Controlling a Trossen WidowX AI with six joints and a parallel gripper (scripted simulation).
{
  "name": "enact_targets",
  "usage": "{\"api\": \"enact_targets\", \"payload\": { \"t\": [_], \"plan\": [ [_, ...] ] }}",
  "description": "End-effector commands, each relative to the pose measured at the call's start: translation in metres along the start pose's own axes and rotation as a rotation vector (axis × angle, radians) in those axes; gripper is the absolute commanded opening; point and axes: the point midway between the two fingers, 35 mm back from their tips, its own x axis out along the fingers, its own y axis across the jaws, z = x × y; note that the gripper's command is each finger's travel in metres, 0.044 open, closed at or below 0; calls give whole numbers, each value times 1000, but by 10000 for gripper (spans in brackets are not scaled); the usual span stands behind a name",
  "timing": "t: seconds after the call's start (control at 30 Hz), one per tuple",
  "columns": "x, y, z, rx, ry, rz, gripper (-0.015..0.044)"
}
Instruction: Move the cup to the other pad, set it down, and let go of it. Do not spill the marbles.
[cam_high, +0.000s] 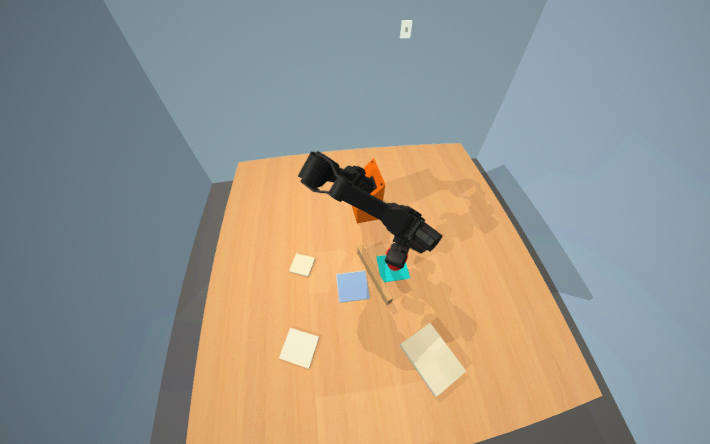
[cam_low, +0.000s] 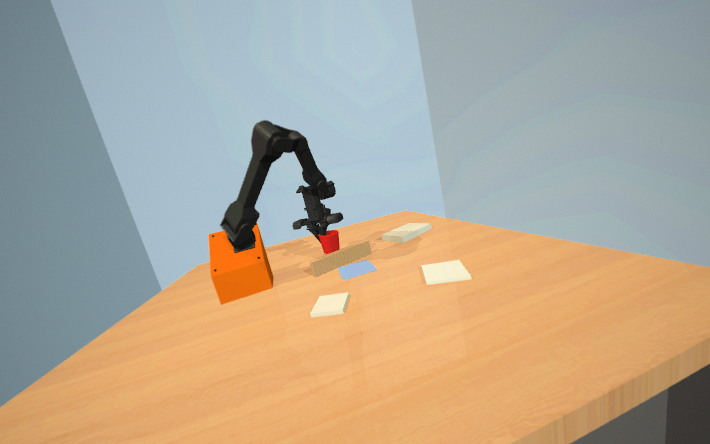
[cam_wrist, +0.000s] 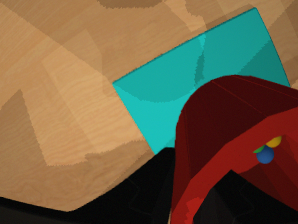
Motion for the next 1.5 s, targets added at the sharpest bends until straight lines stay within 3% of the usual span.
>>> {"api": "enact_targets", "payload": {
  "t": [0.0,1.03,1.2,1.47],
  "plan": [
    [8,2,-2,-14,11,-2,0],
    [26,2,-2,-1,5,-1,0],
    [26,2,-2,-1,5,-1,128],
    [23,1,-2,-1,4,-1,128]
  ]
}}
